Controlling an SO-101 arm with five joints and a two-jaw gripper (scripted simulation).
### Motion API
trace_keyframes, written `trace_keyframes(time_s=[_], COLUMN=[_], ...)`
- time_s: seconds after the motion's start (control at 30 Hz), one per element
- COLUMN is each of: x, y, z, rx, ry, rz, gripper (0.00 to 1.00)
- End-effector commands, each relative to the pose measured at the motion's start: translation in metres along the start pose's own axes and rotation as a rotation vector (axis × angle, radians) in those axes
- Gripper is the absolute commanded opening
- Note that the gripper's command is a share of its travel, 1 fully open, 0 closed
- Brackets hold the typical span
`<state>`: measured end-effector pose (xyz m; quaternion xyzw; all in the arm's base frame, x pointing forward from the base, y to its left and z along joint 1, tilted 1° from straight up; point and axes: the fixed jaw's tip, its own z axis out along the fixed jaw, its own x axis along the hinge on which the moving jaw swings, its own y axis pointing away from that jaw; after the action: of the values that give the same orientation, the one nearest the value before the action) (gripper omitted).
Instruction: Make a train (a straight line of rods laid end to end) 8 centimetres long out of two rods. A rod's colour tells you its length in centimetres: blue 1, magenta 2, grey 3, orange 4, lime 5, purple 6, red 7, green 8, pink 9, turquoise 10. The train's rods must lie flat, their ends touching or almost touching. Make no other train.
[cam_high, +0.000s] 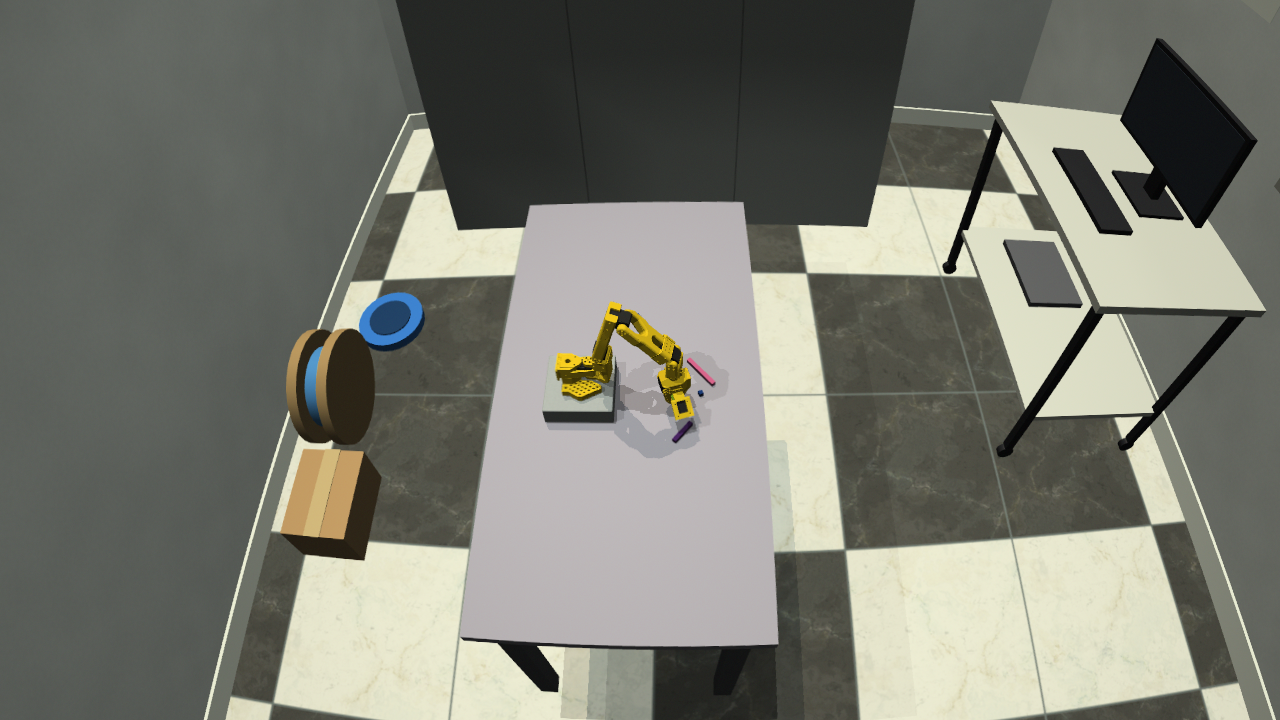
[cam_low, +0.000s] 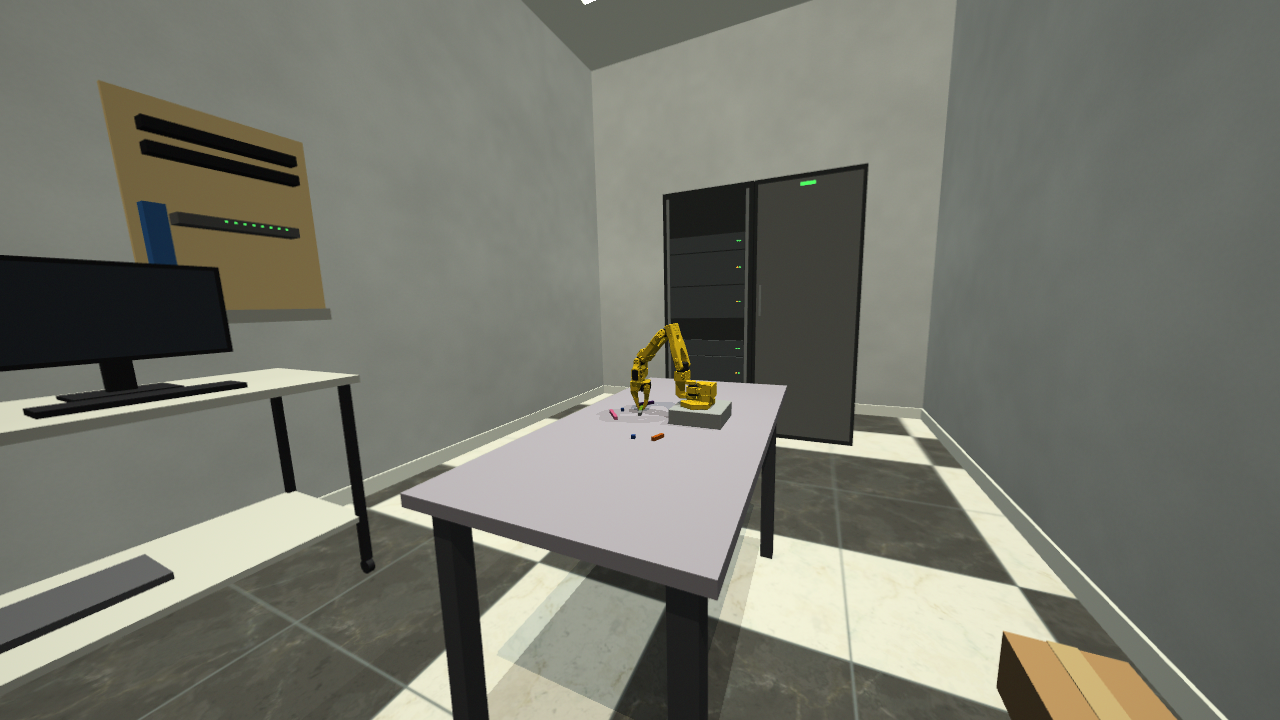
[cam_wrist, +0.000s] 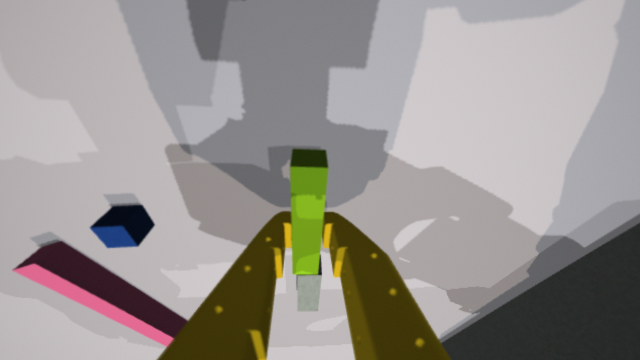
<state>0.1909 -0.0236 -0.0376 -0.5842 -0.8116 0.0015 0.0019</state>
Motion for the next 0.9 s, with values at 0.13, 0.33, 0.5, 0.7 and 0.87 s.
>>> trace_keyframes(time_s=[0.13,0.33,0.5,0.7,0.87], x=[0.0032,0.0033,0.0043,0.0043,0.0043], y=[-0.0008,-0.0008,-0.0029,-0.0029,-0.0029], z=[0.0009,0.0009,0.0006,0.0006,0.0006], rx=[0.002,0.002,0.006,0.006,0.006], ry=[0.002,0.002,0.004,0.004,0.004], rz=[-0.003,-0.003,-0.003,-0.003,-0.003], gripper=[0.00,0.00,0.00,0.00,0.00])
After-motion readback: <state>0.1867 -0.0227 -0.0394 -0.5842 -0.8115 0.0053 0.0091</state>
